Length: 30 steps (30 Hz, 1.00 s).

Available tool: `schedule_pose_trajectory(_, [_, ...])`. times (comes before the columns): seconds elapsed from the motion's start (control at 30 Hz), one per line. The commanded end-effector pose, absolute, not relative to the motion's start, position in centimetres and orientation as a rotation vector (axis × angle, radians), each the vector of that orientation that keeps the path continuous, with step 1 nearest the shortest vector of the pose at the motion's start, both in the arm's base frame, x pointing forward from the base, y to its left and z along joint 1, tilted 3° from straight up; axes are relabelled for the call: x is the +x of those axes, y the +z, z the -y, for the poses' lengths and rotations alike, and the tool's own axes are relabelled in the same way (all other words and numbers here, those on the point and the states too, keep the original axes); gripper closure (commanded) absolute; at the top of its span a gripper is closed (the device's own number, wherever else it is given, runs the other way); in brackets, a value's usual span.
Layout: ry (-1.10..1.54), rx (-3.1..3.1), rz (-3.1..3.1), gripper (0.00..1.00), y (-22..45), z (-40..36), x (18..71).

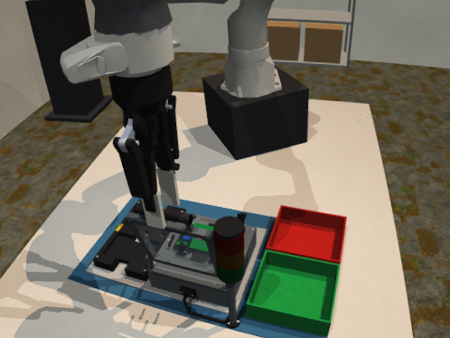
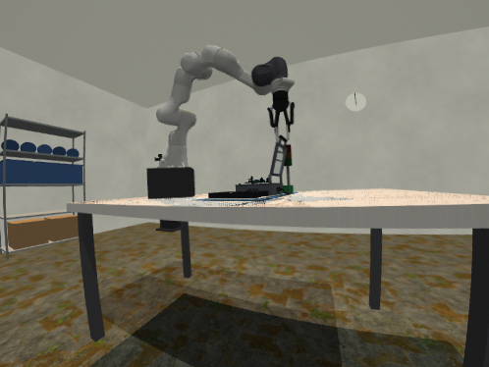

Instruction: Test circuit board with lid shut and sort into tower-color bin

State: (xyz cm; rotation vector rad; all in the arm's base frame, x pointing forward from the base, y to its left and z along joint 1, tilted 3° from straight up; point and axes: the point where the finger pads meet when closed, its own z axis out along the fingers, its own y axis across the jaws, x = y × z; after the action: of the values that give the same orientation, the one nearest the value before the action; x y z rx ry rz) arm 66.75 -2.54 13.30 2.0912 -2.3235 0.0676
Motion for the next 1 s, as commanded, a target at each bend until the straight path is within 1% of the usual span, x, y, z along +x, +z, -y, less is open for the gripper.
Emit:
schedule_pose_trajectory(0.0, [0.083, 2.086, 2.337, 0.70, 12.73, 2.62, 67.10])
schedule_pose_trajectory(0.8, [0.083, 2.086, 2.337, 0.70, 12.53, 2.63, 67.11])
schedule_pose_trajectory(0.83, [0.083, 2.086, 2.337, 1.00, 12.53, 2.63, 67.11])
schedule_pose_trajectory(0.97, [0.083, 2.086, 2.337, 1.00, 12.53, 2.63, 67.11])
